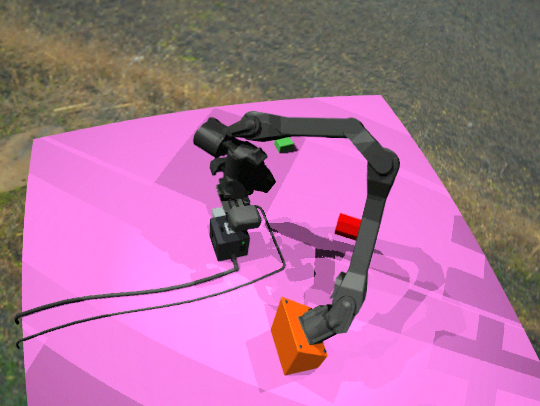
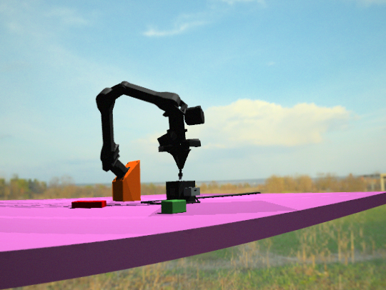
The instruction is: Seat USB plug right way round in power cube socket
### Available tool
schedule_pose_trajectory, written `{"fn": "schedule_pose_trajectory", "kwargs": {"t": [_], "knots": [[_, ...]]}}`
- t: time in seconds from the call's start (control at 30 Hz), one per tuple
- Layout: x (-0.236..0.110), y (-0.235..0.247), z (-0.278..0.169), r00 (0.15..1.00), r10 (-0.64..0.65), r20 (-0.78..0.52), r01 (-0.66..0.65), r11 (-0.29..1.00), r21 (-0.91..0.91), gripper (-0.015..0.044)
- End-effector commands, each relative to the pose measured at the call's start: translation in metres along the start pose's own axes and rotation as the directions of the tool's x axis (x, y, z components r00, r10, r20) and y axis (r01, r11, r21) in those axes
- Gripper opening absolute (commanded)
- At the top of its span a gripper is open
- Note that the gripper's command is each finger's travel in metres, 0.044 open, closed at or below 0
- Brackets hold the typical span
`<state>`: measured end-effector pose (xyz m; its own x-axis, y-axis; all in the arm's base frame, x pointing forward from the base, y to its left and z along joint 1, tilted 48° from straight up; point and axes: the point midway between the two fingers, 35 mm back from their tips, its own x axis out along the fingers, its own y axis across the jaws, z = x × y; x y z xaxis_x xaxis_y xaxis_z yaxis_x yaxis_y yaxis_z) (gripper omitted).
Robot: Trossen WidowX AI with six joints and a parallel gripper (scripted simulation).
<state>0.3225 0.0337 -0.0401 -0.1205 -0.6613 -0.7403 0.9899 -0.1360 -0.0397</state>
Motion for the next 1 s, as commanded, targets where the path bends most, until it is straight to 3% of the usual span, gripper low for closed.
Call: {"fn": "schedule_pose_trajectory", "kwargs": {"t": [0.0,0.97], "knots": [[-0.0002,-0.0003,0.0,1.0,0.001,-0.005,-0.001,1.0,-0.001,0.0],[0.0032,-0.0002,0.0004,1.0,0.001,-0.005,-0.001,1.0,-0.001,0.0]]}}
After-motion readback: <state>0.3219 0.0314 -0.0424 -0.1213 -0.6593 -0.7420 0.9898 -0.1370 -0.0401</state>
